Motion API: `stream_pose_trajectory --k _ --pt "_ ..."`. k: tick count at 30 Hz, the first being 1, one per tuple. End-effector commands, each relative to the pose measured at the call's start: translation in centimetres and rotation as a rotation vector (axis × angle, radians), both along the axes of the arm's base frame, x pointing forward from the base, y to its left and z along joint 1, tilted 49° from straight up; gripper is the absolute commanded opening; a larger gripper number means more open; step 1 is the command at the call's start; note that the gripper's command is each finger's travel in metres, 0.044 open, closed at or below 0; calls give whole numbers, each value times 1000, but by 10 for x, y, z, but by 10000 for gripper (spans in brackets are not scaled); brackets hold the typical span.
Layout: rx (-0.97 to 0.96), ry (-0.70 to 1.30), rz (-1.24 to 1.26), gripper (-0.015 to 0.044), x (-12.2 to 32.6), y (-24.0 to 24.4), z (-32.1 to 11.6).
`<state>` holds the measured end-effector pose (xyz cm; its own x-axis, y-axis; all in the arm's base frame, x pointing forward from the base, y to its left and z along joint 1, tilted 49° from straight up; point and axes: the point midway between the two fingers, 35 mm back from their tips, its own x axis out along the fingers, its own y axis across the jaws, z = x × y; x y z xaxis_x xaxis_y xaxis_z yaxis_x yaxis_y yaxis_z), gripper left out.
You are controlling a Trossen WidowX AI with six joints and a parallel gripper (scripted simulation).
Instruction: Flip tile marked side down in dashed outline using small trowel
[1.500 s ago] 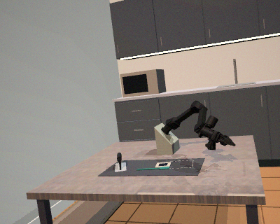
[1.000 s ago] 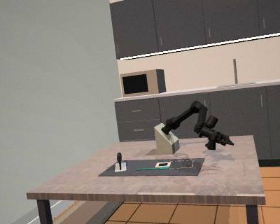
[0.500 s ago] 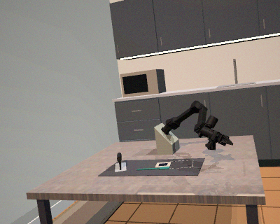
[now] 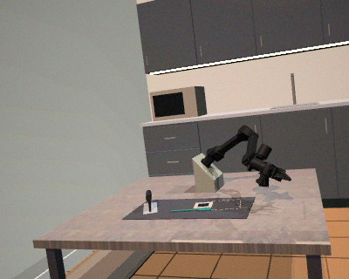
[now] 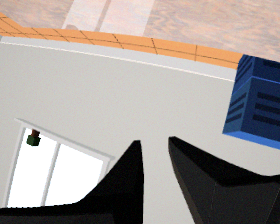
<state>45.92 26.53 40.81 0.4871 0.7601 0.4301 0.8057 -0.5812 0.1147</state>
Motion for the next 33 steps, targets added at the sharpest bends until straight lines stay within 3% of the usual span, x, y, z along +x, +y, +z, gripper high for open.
stream_pose_trajectory --k 1,18,22,33 --pt "0 0 0 100 0 0 0" --pt "0 0 0 100 0 0 0" --pt "0 0 0 0 0 0 0" --pt "0 0 0 0 0 0 0"
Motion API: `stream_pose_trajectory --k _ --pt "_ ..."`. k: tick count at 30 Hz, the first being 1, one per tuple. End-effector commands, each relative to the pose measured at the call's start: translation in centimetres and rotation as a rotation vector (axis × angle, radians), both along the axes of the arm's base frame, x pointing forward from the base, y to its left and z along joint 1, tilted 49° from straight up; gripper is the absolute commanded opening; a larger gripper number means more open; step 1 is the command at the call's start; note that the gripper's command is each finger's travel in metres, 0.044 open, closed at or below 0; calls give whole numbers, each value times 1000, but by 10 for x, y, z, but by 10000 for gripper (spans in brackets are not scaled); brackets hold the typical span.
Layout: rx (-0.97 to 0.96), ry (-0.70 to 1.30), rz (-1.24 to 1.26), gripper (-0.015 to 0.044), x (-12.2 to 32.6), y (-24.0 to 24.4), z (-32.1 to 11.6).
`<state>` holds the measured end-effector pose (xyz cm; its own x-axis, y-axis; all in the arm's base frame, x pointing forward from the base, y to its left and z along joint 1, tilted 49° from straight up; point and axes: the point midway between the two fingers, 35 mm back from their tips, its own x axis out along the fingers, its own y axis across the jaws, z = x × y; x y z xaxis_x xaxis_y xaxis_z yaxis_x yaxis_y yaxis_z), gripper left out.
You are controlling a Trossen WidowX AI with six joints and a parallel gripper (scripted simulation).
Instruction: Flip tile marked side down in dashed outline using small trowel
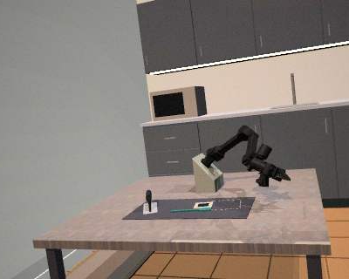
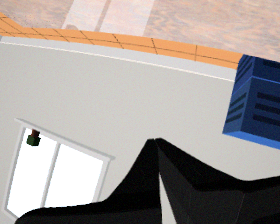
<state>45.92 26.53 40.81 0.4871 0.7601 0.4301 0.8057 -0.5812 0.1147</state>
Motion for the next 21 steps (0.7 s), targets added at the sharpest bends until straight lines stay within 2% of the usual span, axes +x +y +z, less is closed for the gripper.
stream_pose_trajectory --k 1,2,12,21 --pt "0 0 0 0 0 0 0" --pt "0 0 0 0 0 0 0" --pt "0 60 -10 258 13 -6 -10" --pt "15 317 -48 270 61 -37 -57"
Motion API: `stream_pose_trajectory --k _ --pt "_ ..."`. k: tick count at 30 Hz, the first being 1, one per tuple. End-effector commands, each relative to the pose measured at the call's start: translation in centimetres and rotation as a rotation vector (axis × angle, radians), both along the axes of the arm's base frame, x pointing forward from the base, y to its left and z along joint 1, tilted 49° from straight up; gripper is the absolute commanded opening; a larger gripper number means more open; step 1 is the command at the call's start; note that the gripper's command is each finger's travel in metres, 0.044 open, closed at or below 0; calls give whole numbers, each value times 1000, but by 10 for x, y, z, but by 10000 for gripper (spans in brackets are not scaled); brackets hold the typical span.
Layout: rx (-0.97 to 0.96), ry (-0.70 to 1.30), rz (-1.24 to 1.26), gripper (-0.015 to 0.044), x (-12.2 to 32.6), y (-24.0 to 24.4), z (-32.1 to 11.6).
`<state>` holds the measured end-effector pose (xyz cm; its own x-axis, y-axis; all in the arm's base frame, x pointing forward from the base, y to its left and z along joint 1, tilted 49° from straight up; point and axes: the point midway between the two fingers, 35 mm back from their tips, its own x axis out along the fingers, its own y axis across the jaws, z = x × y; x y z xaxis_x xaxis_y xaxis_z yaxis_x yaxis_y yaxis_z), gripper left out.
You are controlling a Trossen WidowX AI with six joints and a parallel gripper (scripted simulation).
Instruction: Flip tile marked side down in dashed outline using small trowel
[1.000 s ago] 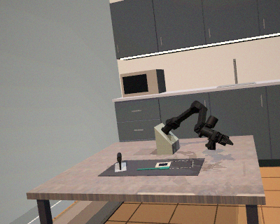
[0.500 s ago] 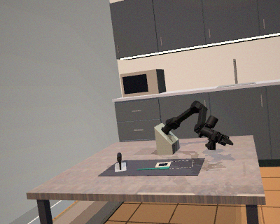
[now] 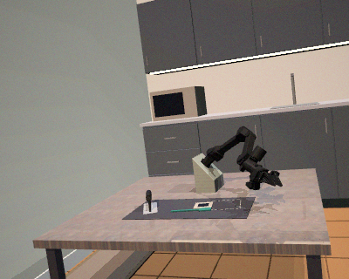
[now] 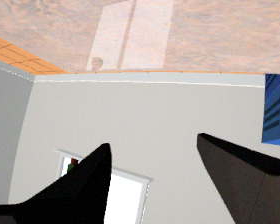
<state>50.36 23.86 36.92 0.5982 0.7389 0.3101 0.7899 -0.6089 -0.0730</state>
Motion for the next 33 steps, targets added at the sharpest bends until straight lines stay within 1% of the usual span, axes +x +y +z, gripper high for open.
stream_pose_trajectory --k 1,17,33 --pt "12 116 -18 270 21 -14 -24" --pt "115 568 -102 270 81 -85 -112" --pt "304 1028 -232 270 113 -162 -206"
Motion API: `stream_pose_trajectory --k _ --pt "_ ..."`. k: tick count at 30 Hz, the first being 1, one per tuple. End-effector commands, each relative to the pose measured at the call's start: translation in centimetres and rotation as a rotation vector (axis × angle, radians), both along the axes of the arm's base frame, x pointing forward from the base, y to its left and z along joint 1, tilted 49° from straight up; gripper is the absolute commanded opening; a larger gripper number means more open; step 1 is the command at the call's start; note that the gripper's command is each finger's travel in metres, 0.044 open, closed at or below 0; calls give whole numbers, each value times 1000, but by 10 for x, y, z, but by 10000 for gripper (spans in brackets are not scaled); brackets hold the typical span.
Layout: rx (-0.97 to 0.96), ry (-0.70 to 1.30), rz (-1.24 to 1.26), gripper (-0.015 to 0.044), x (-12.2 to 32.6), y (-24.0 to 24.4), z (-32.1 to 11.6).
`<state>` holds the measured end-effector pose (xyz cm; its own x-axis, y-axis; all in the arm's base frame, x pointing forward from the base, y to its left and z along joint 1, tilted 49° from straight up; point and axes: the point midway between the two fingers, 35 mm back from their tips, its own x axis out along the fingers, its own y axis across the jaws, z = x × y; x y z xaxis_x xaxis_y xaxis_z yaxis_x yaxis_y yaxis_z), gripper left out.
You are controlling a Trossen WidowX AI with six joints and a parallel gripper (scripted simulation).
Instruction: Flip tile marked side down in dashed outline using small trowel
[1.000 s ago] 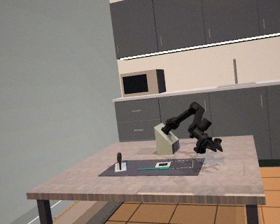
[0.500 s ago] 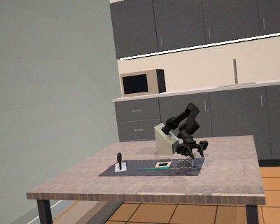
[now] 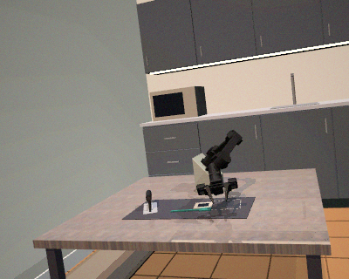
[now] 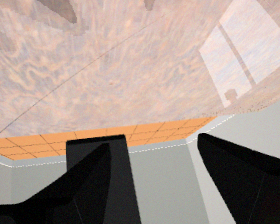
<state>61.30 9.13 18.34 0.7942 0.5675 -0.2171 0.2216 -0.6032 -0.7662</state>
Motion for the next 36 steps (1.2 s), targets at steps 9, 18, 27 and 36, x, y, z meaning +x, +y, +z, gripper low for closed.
stream_pose_trajectory --k 9,18,27,36 --pt "150 336 -139 270 7 -60 -72" --pt "275 576 -255 270 0 -102 -120" --pt "411 809 -384 270 -15 -142 -165" --pt "559 1034 -523 270 -38 -178 -206"
